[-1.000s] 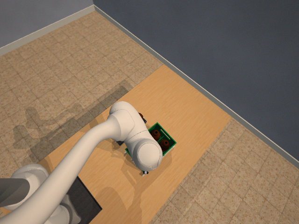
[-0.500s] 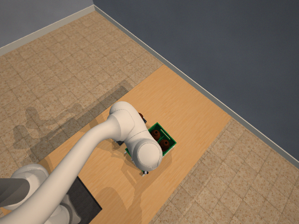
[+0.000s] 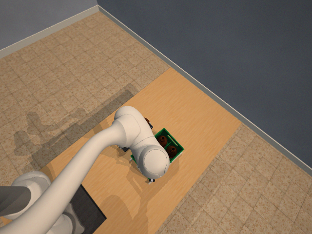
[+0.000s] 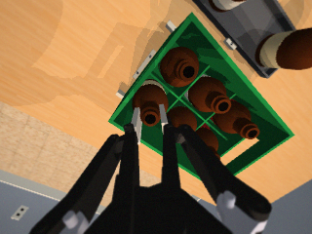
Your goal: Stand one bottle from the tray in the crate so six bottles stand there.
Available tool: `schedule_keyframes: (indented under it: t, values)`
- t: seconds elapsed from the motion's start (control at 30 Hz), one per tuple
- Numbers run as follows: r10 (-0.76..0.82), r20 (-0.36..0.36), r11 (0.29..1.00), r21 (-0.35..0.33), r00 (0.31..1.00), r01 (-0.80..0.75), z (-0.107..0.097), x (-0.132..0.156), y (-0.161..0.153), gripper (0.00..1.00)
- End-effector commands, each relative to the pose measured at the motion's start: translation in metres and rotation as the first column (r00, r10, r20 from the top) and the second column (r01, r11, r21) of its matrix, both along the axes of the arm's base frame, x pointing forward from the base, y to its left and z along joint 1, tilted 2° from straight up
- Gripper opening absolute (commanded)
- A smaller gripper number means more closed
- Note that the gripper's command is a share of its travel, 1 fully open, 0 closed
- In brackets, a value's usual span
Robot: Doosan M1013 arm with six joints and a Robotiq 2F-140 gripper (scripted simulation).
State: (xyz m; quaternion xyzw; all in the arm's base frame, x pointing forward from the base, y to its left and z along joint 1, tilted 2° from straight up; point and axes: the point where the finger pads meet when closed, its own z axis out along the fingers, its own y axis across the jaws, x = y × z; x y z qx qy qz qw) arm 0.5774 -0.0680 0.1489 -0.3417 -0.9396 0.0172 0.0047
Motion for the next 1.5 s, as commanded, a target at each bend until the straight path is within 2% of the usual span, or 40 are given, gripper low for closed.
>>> schedule_keyframes:
  t: [0.0,1.47]
  values:
    - [0.000,0.000,1.000,0.000,1.000,0.000,-0.001,0.000,0.000,0.00]
    - [0.000,0.000,1.000,0.000,1.000,0.000,-0.016,0.000,0.000,0.00]
